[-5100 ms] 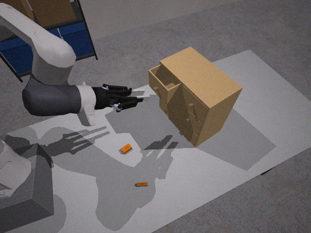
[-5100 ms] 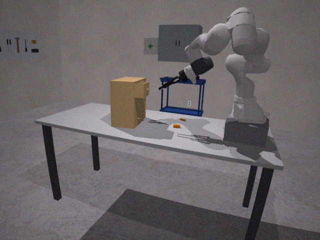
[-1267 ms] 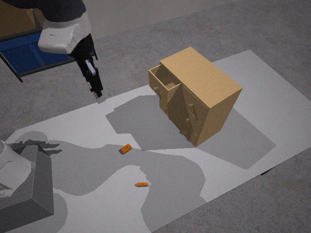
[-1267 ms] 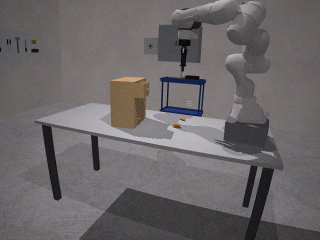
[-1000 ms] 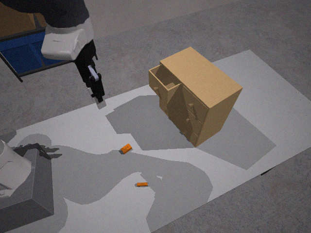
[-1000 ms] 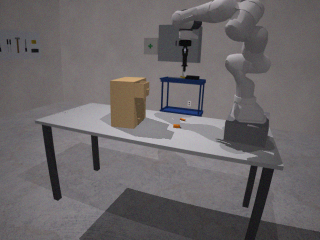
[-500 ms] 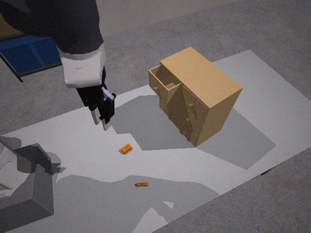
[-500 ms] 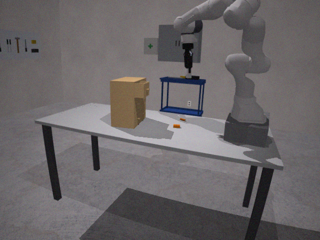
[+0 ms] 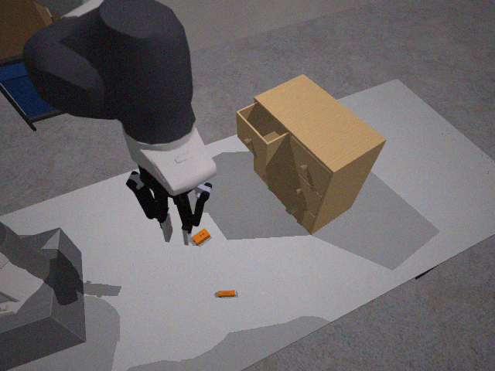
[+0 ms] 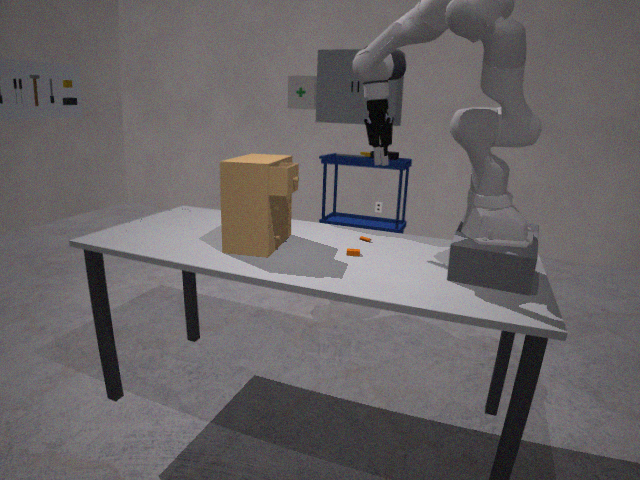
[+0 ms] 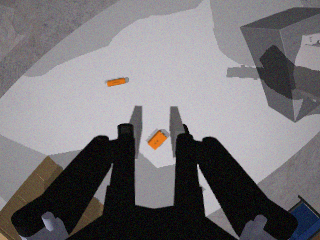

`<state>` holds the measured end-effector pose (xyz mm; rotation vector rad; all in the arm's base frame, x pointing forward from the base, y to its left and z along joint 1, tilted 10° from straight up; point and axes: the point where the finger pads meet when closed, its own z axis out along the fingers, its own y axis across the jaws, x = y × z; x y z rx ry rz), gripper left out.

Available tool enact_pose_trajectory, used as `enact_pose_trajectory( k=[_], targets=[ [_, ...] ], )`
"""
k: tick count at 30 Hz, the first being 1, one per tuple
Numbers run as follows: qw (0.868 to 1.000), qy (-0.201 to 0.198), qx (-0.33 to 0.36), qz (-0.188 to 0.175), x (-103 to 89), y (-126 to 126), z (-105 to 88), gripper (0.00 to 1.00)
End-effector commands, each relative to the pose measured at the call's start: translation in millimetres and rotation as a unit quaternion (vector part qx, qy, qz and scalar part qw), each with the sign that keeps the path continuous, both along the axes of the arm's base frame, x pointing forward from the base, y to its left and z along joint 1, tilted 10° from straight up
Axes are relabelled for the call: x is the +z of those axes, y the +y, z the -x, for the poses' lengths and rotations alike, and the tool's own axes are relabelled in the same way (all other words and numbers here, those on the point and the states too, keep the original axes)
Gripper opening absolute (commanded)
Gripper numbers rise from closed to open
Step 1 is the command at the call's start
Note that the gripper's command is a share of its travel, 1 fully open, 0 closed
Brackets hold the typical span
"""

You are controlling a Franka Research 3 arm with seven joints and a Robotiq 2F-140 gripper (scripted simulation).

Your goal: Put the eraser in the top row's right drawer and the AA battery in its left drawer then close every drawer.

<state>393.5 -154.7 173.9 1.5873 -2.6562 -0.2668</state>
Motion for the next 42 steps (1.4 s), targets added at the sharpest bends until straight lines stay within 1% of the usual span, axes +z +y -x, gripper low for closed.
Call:
enact_pose_trajectory(
  k=[1, 2, 3, 5, 6, 7, 9, 10, 11, 14, 15, 19, 20, 23, 24, 28, 29, 33, 34, 37, 38, 42],
  targets=[
    [0.994, -0.021, 0.108, 0.011, -4.3, -17.0, -8.1, 0.2],
    [0.994, -0.021, 0.108, 0.011, -4.3, -17.0, -8.1, 0.2],
    [0.987, -0.024, 0.159, 0.007, -20.0, -28.3, -11.2, 0.2],
    [0.986, -0.025, 0.166, 0.007, -20.0, -28.3, -11.2, 0.2],
    [0.978, -0.028, 0.206, 0.002, -37.1, -38.0, -14.8, 0.2],
    [0.974, -0.03, 0.224, 0.002, -37.1, -38.0, -14.8, 0.2],
    [0.974, -0.03, 0.225, 0.002, -37.1, -38.0, -14.8, 0.2],
    [0.963, -0.034, 0.266, -0.004, -55.1, -45.8, -18.8, 0.2],
    [0.958, -0.037, 0.284, -0.004, -55.1, -45.8, -18.8, 0.2],
    [0.958, -0.037, 0.284, -0.004, -55.1, -45.8, -18.8, 0.2],
    [0.941, -0.043, 0.337, -0.01, -73.6, -51.5, -22.9, 0.2],
    [0.939, -0.044, 0.341, -0.01, -73.6, -51.5, -22.9, 0.2],
    [0.917, -0.052, 0.395, -0.016, -91.9, -55.0, -27.2, 0.2],
    [0.917, -0.052, 0.395, -0.016, -91.9, -55.0, -27.2, 0.2],
    [0.893, -0.061, 0.445, -0.023, -109.8, -56.5, -31.3, 0.2],
    [0.893, -0.061, 0.445, -0.023, -109.8, -56.5, -31.3, 0.2],
    [0.868, -0.07, 0.49, -0.029, -126.9, -56.2, -35.3, 0.2],
    [0.868, -0.07, 0.49, -0.029, -126.9, -56.2, -35.3, 0.2],
    [0.842, -0.079, 0.532, -0.034, -143.1, -54.5, -39.0, 0.2],
    [0.842, -0.079, 0.532, -0.034, -143.1, -54.5, -39.0, 0.2],
    [0.817, -0.089, 0.569, -0.039, -158.2, -51.6, -42.4, 0.2],
    [0.817, -0.089, 0.569, -0.039, -158.2, -51.6, -42.4, 0.2]
  ],
)
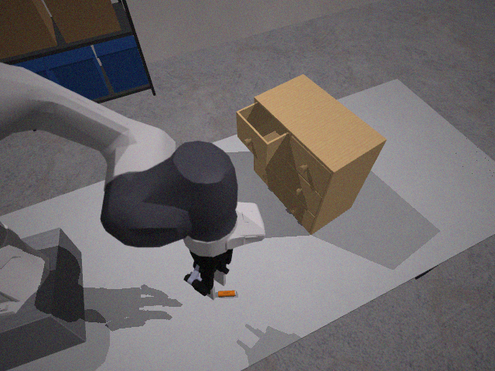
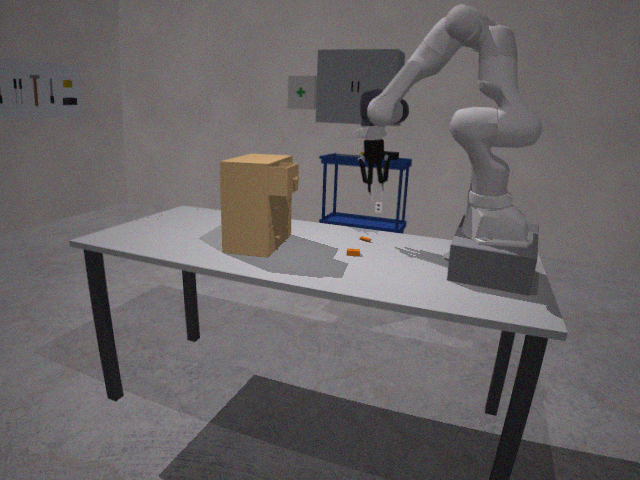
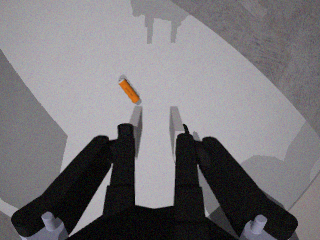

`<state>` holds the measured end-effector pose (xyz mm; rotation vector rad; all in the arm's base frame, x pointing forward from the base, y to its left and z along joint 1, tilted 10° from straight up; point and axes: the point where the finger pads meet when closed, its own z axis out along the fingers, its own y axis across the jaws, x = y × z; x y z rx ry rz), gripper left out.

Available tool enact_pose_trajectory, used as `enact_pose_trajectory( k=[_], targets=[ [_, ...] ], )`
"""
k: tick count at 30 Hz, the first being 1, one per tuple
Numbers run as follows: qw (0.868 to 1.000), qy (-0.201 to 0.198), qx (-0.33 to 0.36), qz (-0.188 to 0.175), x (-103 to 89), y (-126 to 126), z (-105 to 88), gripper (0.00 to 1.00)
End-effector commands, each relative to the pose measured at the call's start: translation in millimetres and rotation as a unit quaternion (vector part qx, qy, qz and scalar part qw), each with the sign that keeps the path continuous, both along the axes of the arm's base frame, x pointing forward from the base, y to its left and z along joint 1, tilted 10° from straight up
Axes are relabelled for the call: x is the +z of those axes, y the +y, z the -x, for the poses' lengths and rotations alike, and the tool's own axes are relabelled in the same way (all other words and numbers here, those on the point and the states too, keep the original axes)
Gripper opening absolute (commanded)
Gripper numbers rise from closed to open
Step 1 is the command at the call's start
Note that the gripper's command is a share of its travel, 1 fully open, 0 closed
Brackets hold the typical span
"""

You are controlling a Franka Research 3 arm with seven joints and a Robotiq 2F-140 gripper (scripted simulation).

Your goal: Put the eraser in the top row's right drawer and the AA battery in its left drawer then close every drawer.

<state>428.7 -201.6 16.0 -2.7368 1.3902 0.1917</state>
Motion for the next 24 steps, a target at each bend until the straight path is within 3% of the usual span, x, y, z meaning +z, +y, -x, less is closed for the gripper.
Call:
enact_pose_trajectory(
  k=[1, 4, 5, 12, 13, 24],
  targets=[
    [0.995, -0.025, 0.092, -0.002, -14.4, -0.8, -10.2, 0.2],
    [0.995, -0.025, 0.092, -0.002, -14.4, -0.8, -10.2, 0.2],
    [0.991, -0.034, 0.13, -0.009, -27.1, 3.7, -13.0, 0.2],
    [0.986, -0.043, 0.163, -0.015, -38.6, 8.5, -15.3, 0.2],
    [0.98, -0.052, 0.193, -0.021, -48.6, 13.5, -17.3, 0.2],
    [0.959, -0.076, 0.271, -0.036, -75.3, 29.8, -22.3, 0.2]
  ],
)
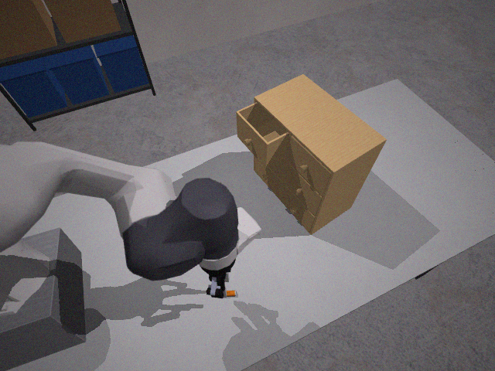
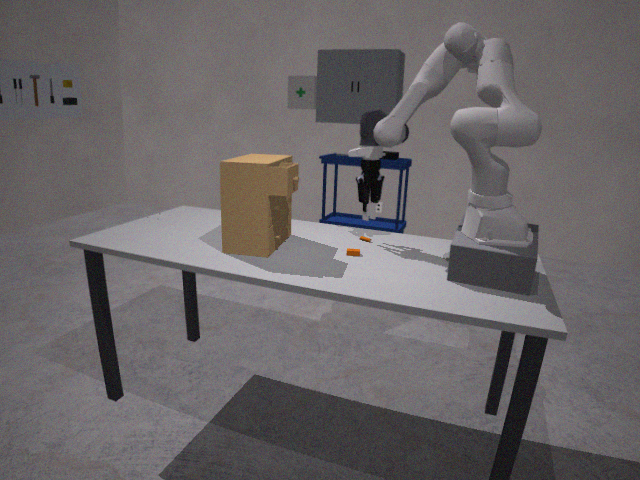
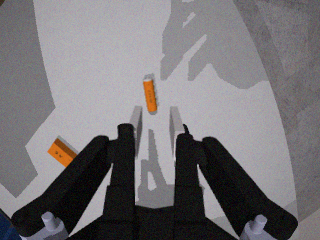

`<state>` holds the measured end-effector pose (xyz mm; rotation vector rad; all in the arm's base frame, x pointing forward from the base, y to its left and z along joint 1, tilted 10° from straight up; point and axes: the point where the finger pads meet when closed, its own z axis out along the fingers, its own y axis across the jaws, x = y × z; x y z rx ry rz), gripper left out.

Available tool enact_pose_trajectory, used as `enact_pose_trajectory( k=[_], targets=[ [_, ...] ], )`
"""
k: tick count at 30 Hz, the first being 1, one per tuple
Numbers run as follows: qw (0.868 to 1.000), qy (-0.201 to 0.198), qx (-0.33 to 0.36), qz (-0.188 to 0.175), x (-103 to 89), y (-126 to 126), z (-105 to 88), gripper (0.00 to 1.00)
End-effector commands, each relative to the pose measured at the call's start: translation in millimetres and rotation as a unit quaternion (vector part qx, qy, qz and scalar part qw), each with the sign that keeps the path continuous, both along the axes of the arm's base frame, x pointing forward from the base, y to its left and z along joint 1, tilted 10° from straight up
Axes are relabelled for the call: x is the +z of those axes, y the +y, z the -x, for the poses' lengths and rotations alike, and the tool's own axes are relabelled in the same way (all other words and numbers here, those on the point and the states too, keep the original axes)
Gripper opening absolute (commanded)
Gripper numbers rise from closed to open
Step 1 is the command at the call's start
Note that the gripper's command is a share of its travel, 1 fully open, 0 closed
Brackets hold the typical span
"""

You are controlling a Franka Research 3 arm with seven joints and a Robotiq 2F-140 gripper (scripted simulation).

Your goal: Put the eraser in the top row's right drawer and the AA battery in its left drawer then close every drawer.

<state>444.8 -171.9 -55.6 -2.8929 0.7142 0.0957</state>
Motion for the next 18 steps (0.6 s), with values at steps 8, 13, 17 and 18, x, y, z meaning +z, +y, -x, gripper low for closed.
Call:
enact_pose_trajectory(
  k=[8, 13, 17, 18],
  targets=[
    [0.996, -0.028, 0.079, -0.004, -12.5, 6.7, -7.6, 0.2],
    [0.996, -0.028, 0.079, -0.004, -12.5, 6.7, -7.6, 0.17],
    [0.996, -0.028, 0.079, -0.004, -12.5, 6.7, -7.6, 0.17],
    [0.996, -0.028, 0.079, -0.004, -12.5, 6.7, -7.6, 0.17]
  ],
)
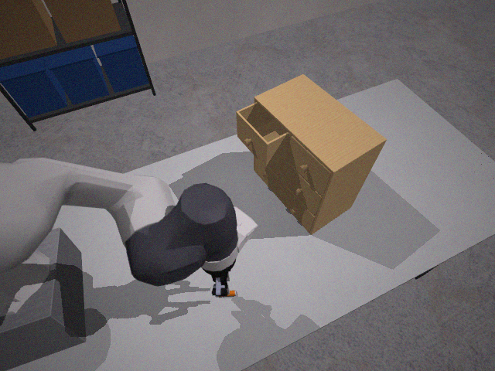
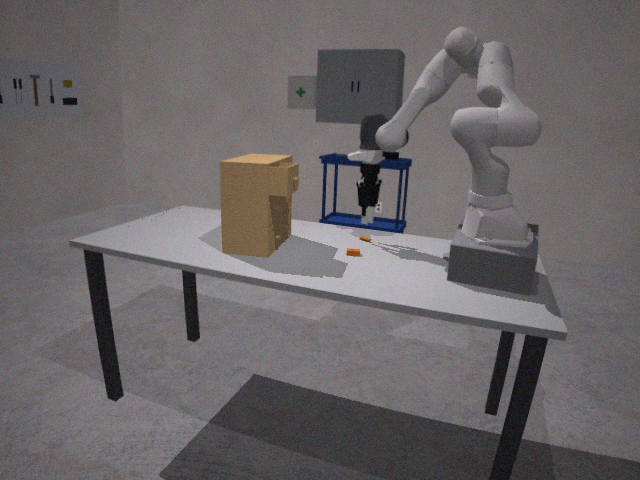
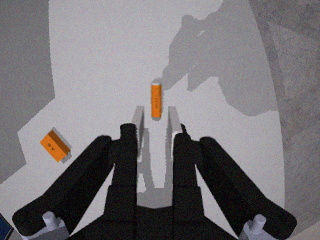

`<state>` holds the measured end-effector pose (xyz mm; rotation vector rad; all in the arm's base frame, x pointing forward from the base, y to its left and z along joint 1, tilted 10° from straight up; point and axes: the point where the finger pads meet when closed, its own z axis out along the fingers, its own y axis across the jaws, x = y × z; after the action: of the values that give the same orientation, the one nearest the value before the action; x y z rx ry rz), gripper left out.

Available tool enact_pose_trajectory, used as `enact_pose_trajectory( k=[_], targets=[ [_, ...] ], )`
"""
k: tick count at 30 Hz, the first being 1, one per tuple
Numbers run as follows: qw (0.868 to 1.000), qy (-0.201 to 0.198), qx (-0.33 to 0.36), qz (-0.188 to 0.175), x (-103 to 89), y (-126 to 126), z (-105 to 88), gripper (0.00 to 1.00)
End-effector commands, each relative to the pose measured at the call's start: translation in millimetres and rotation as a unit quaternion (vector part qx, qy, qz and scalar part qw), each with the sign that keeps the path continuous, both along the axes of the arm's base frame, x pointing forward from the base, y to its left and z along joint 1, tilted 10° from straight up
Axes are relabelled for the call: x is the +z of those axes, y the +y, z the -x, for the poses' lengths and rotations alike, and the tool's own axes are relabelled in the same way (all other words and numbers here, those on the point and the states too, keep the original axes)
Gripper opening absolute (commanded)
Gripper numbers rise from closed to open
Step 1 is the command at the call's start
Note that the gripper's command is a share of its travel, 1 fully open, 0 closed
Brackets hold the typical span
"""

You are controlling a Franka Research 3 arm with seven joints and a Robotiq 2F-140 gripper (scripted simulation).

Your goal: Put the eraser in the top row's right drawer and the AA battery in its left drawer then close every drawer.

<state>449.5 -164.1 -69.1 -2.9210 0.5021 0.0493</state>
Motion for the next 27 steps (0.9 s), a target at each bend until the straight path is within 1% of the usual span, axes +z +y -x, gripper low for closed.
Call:
enact_pose_trajectory(
  k=[1, 13, 20, 27],
  targets=[
    [1.0, -0.005, 0.009, 0.001, 1.0, -1.1, -2.9, 0.17],
    [1.0, -0.005, 0.009, 0.001, 0.8, -1.1, -2.9, 0.17],
    [1.0, -0.005, 0.009, 0.001, -2.7, -0.5, -2.9, 0.17],
    [1.0, -0.005, 0.009, 0.001, -15.9, 1.9, -3.0, 0.17]
  ],
)
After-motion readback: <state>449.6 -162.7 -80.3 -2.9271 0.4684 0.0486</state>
